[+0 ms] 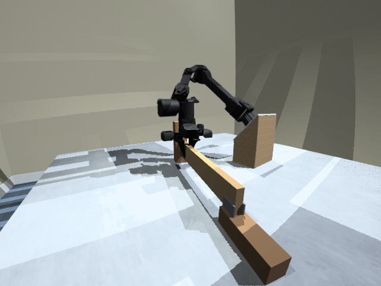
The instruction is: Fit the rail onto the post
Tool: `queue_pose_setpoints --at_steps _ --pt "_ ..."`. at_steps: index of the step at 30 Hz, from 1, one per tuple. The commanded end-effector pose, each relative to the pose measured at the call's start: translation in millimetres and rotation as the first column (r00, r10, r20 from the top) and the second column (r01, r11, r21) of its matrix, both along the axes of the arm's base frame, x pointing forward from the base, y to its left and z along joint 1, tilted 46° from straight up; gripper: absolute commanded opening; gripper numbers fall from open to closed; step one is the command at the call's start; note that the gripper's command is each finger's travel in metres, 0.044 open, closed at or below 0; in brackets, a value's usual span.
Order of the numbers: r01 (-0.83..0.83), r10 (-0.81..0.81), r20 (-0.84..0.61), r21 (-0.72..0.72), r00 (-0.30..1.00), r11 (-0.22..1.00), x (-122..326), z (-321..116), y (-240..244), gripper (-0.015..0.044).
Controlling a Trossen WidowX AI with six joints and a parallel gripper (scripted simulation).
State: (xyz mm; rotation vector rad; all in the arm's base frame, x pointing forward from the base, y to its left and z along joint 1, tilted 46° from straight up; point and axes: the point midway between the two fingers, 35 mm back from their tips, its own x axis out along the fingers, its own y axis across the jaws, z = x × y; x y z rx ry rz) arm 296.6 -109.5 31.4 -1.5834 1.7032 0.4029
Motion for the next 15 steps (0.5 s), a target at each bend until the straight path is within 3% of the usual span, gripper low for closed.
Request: queue_pose_setpoints --at_steps 1,12,15 --pt "0.0 0.0 0.0 -0.001 1.0 1.0 0.0 0.0 0.0 0.0131" --pt "0.0 0.0 0.0 -0.001 1.0 1.0 0.0 0.0 0.0 0.042" --pt "0.0 0.0 0.0 -0.001 1.0 1.0 0.0 0.0 0.0 0.044"
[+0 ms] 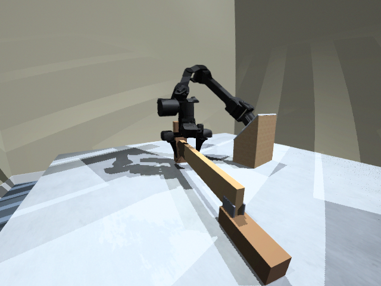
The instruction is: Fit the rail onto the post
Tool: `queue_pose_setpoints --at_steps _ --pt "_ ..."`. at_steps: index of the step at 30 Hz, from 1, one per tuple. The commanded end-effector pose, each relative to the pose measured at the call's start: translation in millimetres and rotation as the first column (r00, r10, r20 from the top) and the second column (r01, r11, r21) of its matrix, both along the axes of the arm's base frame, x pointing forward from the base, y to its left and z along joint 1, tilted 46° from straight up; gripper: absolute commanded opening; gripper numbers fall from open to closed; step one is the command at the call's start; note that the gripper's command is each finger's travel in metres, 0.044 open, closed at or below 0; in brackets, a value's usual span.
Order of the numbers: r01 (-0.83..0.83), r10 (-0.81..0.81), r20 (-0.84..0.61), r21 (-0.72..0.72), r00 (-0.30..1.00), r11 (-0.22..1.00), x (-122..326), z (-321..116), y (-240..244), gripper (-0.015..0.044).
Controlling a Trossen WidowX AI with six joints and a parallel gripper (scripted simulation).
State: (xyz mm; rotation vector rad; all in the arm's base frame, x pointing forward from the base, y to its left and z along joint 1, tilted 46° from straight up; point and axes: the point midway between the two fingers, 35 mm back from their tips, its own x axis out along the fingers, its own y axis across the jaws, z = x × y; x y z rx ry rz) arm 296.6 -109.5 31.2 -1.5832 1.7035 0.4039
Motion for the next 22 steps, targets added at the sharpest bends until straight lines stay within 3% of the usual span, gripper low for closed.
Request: queue_pose_setpoints --at_steps 1,5,10,22 --pt "0.0 0.0 0.0 -0.002 1.0 1.0 0 0 0 0.044" --pt "0.0 0.0 0.0 -0.002 1.0 1.0 1 0 2 0.044" --pt "0.001 -0.001 0.0 -0.008 1.0 1.0 8 1 42 0.044" --pt "0.001 -0.001 0.0 -0.008 1.0 1.0 8 1 42 0.044"
